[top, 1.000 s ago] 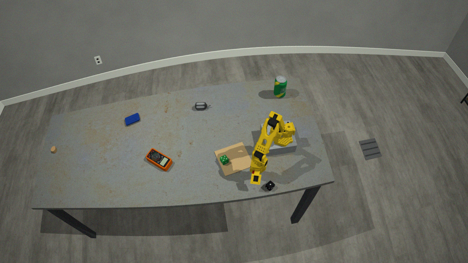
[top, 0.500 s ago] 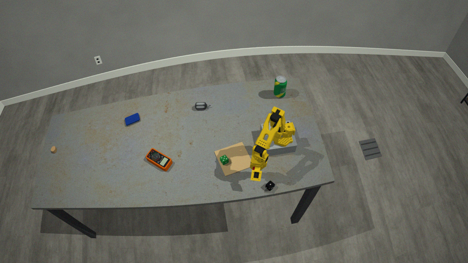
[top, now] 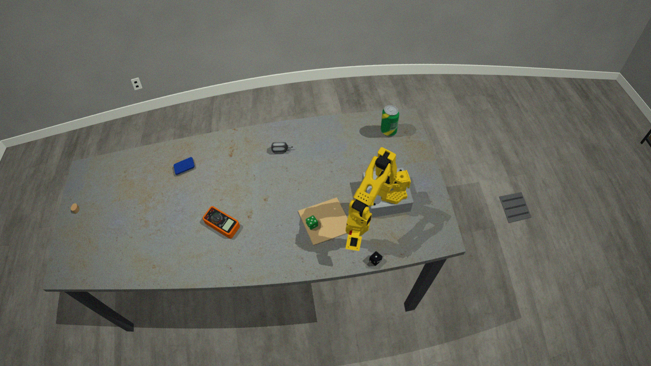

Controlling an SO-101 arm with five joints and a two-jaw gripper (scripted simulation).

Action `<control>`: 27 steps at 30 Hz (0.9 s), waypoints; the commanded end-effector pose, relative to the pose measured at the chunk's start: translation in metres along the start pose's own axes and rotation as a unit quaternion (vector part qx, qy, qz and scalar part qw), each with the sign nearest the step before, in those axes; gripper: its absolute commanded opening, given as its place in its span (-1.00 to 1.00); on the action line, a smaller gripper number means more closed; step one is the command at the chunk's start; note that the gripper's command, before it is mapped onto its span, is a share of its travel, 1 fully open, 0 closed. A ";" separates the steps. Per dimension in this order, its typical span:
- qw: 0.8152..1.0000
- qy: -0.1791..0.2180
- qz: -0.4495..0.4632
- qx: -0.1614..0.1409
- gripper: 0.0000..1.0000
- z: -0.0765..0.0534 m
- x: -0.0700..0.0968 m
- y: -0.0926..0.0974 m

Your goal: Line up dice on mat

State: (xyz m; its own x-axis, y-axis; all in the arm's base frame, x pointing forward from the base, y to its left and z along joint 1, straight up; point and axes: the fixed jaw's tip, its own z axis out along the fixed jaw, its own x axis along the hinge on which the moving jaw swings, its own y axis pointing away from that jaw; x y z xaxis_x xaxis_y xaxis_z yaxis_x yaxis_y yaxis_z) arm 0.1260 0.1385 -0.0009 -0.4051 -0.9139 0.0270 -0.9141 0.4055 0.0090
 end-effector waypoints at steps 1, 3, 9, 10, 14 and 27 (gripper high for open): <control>0.999 0.000 0.048 -0.002 -1.00 -0.001 0.003 -0.017; 0.997 -0.001 0.082 -0.003 -1.00 0.000 0.006 -0.030; 0.987 -0.001 0.158 -0.005 -1.00 0.002 0.018 -0.059; 0.984 -0.001 0.177 -0.005 -1.00 0.002 0.021 -0.066; 0.970 -0.002 0.242 -0.007 -1.00 0.004 0.036 -0.089; 0.957 -0.003 0.291 -0.009 -1.00 0.006 0.050 -0.105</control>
State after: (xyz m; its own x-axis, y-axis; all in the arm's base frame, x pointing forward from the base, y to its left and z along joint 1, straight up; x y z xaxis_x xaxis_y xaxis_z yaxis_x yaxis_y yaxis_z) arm 0.2030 0.0518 -0.0045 -0.8423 -0.5390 0.0114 -0.5390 0.8423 0.0029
